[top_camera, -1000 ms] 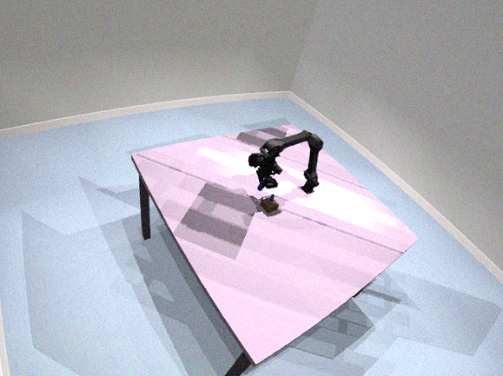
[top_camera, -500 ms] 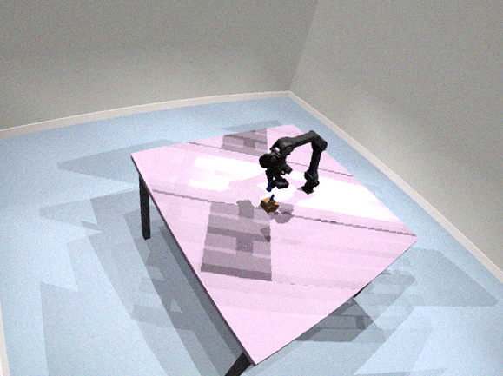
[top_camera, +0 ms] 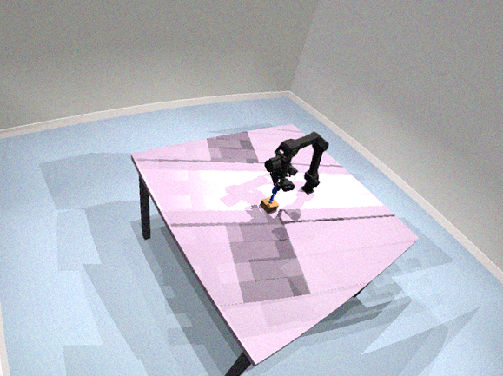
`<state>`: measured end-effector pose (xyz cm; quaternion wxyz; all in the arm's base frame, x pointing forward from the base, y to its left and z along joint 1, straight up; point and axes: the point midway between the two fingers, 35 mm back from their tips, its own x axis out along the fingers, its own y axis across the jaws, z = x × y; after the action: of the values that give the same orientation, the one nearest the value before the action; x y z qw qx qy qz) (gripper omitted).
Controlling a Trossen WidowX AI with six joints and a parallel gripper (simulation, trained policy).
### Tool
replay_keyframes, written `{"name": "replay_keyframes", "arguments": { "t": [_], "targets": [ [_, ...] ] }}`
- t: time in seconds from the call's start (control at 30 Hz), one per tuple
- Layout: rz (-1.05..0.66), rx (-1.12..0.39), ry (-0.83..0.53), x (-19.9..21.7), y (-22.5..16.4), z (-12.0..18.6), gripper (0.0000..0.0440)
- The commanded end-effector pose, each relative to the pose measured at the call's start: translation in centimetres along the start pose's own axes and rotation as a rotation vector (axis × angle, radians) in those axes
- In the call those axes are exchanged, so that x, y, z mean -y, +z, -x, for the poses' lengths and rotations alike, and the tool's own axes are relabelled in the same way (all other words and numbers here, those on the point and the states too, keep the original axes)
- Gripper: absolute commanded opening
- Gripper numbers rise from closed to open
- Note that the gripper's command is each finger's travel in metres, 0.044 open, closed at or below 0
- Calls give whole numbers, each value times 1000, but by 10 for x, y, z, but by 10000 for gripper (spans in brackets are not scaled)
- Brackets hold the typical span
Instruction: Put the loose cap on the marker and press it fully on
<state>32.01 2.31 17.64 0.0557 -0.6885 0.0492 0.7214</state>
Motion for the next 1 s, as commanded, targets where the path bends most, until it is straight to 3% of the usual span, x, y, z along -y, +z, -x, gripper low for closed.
{"name": "replay_keyframes", "arguments": {
  "t": [0.0, 0.83, 0.93, 0.97],
  "targets": [
    [-7, 20, -1, 1, 2, -6, 0],
    [5, 83, -11, 0, 0, -63, 1],
    [10, 100, -2, -2, 2, -70, 79],
    [12, 100, -1, -2, 2, -72, 80]
  ]
}}
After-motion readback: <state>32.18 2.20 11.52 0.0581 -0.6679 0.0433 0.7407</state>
